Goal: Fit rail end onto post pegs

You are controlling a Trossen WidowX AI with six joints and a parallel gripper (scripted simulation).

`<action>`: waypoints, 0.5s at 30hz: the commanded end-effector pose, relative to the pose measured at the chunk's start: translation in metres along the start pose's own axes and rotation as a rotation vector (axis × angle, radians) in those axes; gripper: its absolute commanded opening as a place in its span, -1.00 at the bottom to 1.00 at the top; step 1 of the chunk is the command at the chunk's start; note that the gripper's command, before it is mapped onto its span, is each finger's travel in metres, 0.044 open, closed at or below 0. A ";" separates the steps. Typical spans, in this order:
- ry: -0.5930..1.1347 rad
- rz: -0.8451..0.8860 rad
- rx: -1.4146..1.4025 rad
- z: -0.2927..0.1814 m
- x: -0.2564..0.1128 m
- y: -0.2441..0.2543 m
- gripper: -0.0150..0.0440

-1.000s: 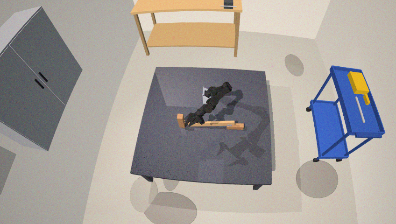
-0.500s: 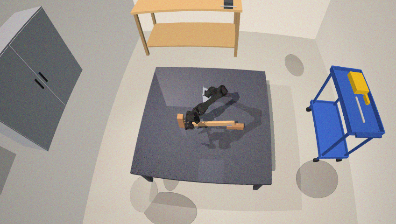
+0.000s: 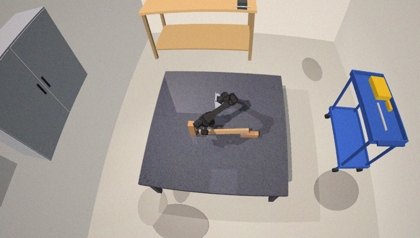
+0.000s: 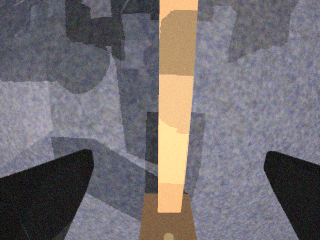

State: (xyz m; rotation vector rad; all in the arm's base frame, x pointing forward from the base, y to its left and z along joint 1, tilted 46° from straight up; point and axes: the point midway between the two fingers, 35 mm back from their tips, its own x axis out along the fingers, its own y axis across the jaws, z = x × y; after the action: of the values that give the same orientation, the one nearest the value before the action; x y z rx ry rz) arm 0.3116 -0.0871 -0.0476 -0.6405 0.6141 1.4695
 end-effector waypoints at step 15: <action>-0.017 0.008 0.000 0.005 0.026 0.001 1.00</action>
State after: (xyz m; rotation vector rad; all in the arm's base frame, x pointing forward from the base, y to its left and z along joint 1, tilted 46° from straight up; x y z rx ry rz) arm 0.3130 -0.0719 -0.0579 -0.6401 0.6018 1.4748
